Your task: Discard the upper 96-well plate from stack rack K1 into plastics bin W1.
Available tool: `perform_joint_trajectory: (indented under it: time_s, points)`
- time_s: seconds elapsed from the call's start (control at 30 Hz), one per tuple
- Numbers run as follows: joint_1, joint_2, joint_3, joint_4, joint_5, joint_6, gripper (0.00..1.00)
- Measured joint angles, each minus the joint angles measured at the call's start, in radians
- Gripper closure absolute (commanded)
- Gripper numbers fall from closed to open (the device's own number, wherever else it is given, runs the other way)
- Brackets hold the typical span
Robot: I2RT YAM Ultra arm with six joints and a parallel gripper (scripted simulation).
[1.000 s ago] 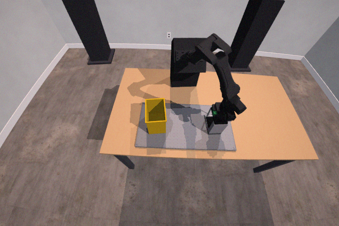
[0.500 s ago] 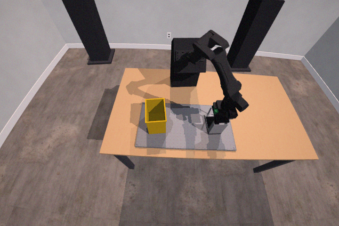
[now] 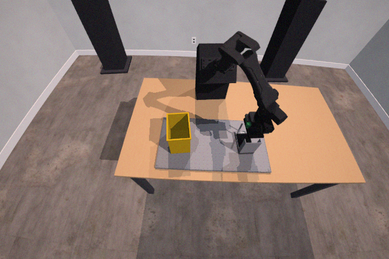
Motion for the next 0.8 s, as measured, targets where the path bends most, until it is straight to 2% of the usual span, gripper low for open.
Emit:
perform_joint_trajectory:
  time_s: [0.5,0.8]
  points:
    - [0.047,-0.042,0.035,-0.089,0.032,0.037,1.00]
    - [0.048,-0.047,0.037,-0.105,0.037,0.043,1.00]
